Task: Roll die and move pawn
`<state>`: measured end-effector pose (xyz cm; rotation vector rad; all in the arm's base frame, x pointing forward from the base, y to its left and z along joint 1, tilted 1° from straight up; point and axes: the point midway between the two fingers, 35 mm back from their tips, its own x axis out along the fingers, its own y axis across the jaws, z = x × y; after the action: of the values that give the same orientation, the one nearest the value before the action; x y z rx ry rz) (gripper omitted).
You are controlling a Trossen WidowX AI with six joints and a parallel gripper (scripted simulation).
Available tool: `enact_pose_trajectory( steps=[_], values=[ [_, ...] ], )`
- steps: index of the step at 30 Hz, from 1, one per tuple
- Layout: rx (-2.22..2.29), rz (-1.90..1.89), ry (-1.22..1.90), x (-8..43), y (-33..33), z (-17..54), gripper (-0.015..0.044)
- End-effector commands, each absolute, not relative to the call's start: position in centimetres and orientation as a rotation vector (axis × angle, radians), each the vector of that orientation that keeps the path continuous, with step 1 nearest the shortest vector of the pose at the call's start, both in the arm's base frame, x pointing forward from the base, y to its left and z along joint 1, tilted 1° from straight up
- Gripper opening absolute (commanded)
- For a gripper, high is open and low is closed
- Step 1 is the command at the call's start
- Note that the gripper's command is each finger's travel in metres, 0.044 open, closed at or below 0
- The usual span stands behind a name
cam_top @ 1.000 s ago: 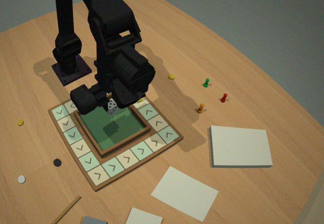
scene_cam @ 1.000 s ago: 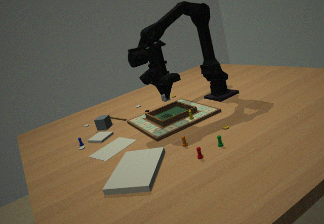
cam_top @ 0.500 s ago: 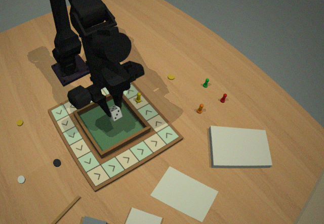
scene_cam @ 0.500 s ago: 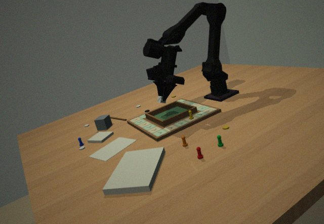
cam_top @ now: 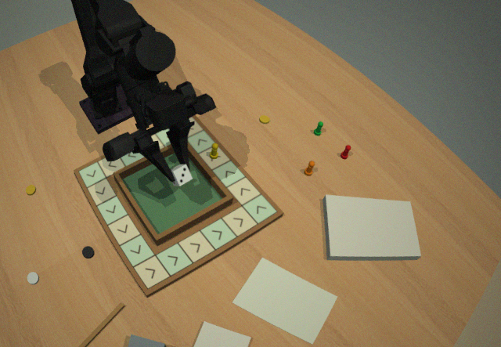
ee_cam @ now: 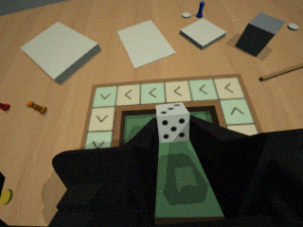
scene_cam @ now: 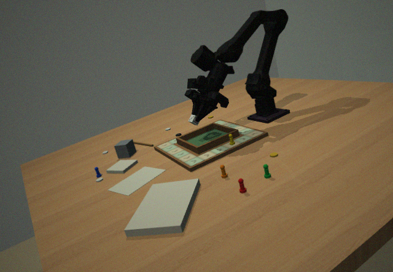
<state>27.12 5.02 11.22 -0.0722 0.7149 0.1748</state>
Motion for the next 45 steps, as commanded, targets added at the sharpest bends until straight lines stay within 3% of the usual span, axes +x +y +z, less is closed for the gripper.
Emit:
enact_pose_trajectory(
  steps=[1,5,45],
  values=[
    [-0.071,0.169,0.690,26.1,4.8,12.7,0.0000],
    [-0.072,0.169,0.691,24.2,4.5,14.3,0.0000],
    [-0.072,0.169,0.691,24.2,4.5,14.1,0.0000]
  ],
)
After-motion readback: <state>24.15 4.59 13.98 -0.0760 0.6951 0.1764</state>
